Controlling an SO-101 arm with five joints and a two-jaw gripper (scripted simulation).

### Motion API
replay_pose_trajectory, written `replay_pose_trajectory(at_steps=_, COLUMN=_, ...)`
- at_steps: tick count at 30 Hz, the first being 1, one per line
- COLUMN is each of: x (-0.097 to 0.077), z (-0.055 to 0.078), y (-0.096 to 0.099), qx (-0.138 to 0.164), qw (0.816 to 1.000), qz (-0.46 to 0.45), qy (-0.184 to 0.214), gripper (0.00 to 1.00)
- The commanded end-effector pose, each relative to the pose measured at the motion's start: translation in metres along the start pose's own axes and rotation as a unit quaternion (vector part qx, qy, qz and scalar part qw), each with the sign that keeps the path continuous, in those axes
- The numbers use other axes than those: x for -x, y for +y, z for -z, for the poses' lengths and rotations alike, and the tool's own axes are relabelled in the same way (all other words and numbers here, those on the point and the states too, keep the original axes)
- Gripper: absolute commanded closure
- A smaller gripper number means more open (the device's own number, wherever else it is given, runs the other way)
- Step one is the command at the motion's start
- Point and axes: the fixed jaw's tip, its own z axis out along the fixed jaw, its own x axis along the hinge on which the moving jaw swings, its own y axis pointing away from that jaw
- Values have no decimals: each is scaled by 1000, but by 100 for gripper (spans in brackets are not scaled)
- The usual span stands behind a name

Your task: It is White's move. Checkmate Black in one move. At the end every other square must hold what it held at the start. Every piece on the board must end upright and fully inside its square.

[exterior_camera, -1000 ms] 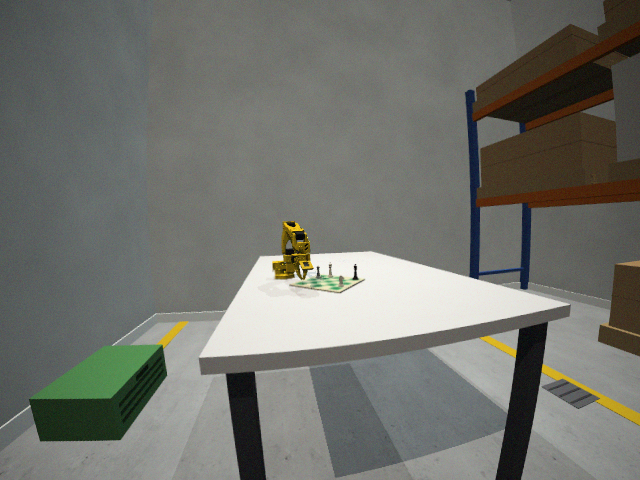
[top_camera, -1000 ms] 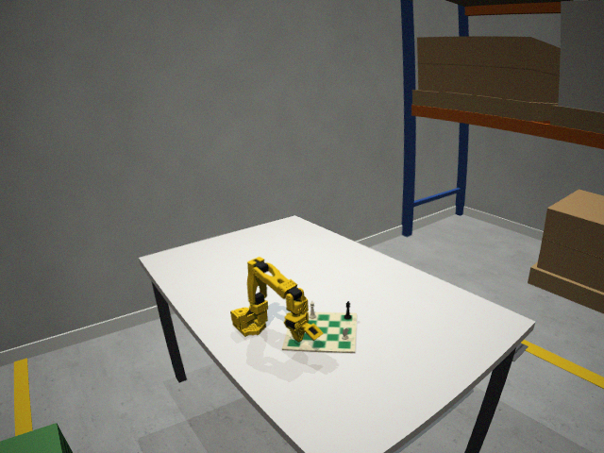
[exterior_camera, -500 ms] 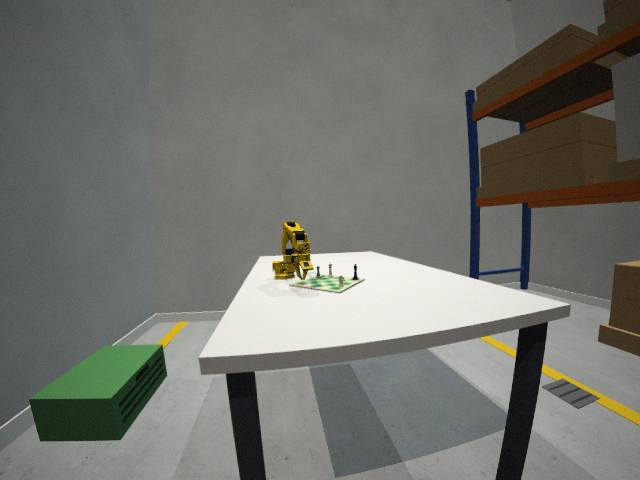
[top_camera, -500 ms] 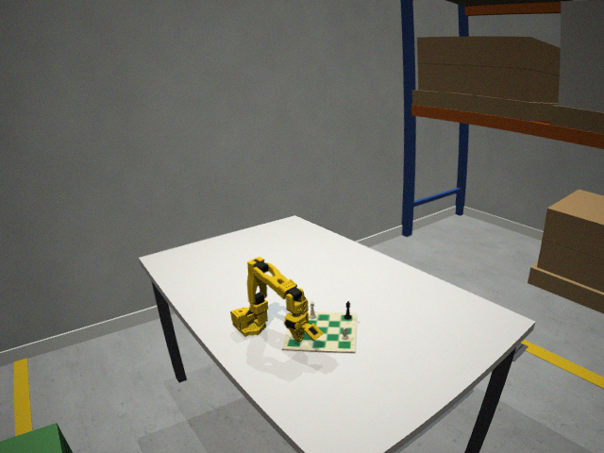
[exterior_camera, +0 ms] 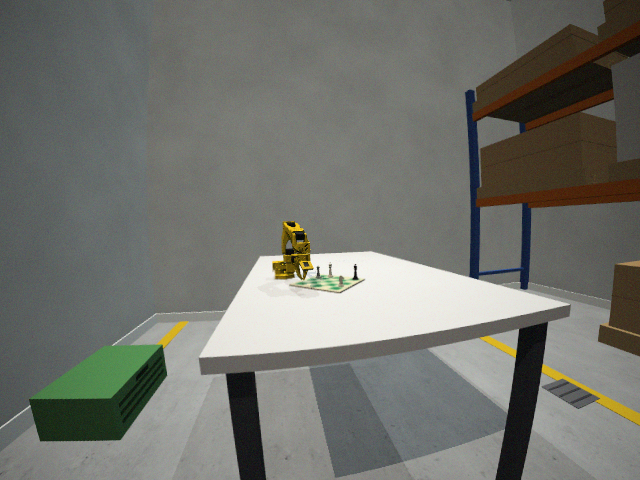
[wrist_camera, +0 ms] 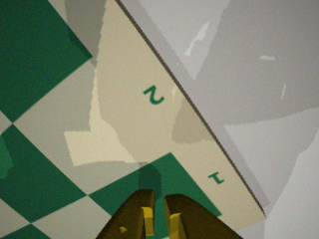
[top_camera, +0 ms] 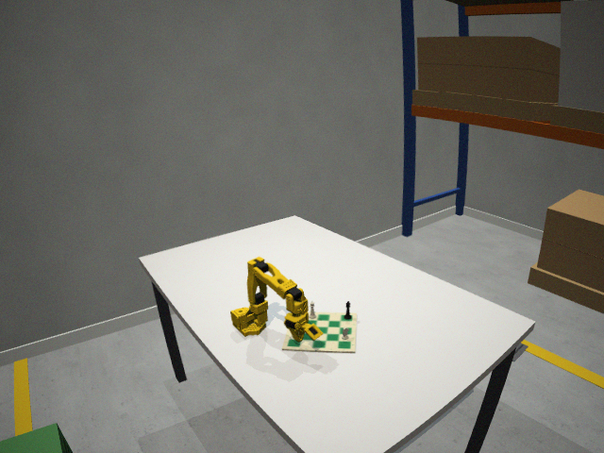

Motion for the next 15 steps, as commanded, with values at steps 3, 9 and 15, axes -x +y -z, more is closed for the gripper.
replay_pose_trajectory(at_steps=3, x=-3, z=-2, y=-2, qx=1, qw=1000, qz=-1, qy=6, gripper=100)
replay_pose_trajectory(at_steps=9, x=-3, z=12, y=-2, qx=1, qw=1000, qz=-1, qy=6, gripper=100)
replay_pose_trajectory(at_steps=15, x=-2, z=28, y=-2, qx=1, qw=1000, qz=-1, qy=6, gripper=100)
